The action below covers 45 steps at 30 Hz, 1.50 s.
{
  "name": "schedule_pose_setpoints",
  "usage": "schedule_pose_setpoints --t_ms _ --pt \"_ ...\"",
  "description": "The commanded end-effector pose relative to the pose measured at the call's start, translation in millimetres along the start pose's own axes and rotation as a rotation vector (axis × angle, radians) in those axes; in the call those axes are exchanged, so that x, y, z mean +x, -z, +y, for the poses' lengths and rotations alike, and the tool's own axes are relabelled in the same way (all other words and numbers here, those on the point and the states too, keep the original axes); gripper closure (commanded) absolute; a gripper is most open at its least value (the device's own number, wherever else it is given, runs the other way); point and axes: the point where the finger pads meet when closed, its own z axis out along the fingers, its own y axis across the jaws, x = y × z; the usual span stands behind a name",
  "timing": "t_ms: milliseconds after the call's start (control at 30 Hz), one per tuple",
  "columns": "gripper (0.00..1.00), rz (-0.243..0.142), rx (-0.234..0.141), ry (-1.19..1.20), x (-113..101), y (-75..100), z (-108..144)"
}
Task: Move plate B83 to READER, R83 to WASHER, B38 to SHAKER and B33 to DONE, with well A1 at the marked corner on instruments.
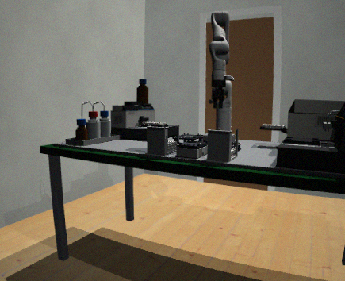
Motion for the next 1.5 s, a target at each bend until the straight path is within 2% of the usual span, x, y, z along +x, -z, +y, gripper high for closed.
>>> schedule_pose_setpoints --t_ms 0,367,433,1467 --pt "0.0 0.002 0.0 0.001 -9.5 0.2 3.0" --pt "0.0 0.002 0.0 -0.001 -46.2 0.1 3.0" --pt "0.0 0.002 0.0 -0.001 -46.2 0.1 3.0" --pt "0.0 0.002 0.0 -0.004 -135.5 -0.1 -7.8"
